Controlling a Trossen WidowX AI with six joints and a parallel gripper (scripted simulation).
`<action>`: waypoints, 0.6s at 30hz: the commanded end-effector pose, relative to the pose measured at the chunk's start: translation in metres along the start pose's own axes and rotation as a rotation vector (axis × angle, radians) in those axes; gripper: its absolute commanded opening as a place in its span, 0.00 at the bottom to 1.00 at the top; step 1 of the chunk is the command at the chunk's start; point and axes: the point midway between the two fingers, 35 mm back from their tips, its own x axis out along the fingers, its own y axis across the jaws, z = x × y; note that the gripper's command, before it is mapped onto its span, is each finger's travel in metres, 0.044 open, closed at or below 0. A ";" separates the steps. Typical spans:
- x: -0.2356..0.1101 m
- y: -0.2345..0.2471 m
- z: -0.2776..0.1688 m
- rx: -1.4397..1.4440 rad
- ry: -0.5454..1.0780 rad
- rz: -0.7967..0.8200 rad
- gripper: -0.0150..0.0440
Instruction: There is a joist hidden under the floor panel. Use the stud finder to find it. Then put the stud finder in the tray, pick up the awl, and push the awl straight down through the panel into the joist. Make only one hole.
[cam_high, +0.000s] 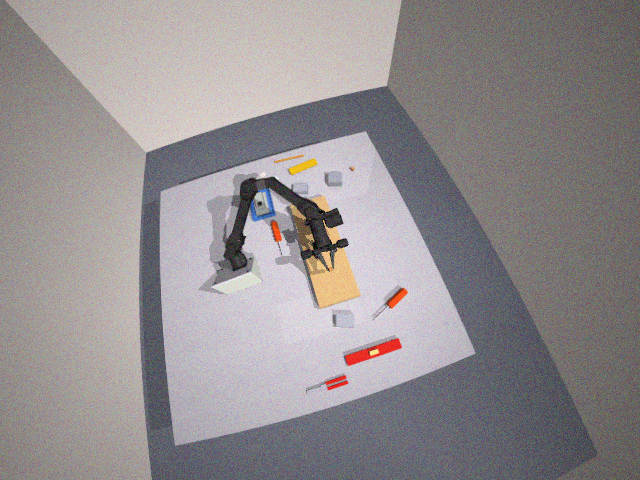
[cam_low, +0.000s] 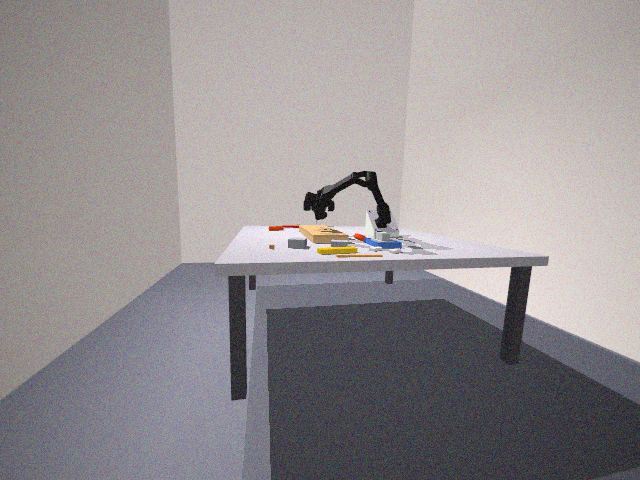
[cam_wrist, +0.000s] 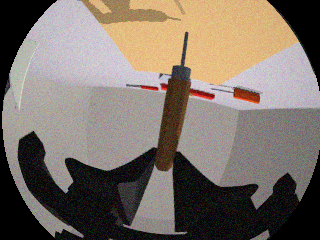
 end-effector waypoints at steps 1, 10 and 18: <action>0.003 0.001 0.008 -0.002 0.006 0.005 0.25; 0.006 0.001 0.022 -0.002 0.006 0.005 0.25; 0.007 0.001 0.026 -0.002 0.006 0.005 0.25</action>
